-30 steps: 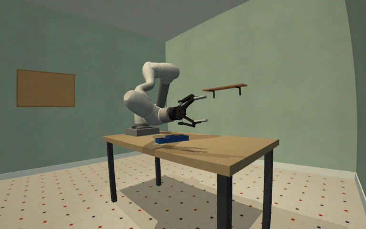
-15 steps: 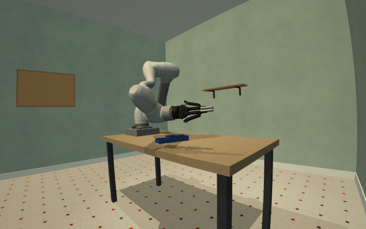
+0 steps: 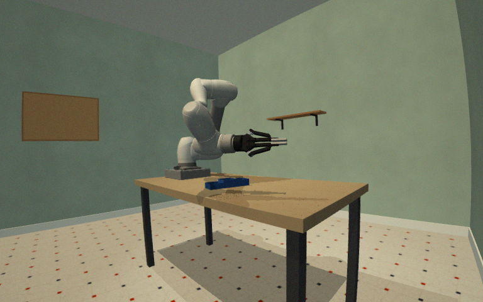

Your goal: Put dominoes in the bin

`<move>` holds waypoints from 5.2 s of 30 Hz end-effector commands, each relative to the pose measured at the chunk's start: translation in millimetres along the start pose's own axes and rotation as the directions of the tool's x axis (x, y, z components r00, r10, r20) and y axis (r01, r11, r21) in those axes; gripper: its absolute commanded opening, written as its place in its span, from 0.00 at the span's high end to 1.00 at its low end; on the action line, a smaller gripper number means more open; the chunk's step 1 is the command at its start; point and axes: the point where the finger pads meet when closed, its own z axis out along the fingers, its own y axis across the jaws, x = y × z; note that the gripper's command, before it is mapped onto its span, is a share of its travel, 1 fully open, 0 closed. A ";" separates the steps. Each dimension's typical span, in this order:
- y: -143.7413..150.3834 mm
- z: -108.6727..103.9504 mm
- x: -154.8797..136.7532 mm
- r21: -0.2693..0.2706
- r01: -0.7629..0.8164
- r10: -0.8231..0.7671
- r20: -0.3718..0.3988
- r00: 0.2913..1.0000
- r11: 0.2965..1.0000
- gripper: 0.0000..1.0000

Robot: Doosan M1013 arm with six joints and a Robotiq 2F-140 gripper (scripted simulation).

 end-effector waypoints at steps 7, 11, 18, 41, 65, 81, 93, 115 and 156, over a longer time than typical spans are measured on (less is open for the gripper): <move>-12.9 2.0 -46.0 -0.045 0.004 0.000 0.108 0.994 0.999 0.95; -20.5 2.0 -72.7 -0.056 0.008 0.000 0.138 0.990 0.998 0.95; -26.5 0.1 -96.9 -0.086 0.020 -0.001 0.211 0.977 0.996 0.95; -47.6 -23.3 -202.5 -0.185 0.079 0.004 0.410 0.912 0.979 0.95; -56.8 -64.8 -284.0 -0.286 0.176 0.020 0.571 0.821 0.942 0.95; -59.2 -112.7 -339.9 -0.374 0.304 0.046 0.693 0.720 0.876 0.95; -58.8 -155.1 -372.9 -0.420 0.401 0.066 0.753 0.655 0.814 0.95; -56.7 -238.3 -408.0 -0.470 0.586 0.098 0.827 0.553 0.660 0.95; -68.9 -397.6 -389.1 -0.439 0.872 0.098 0.898 0.428 0.216 0.95</move>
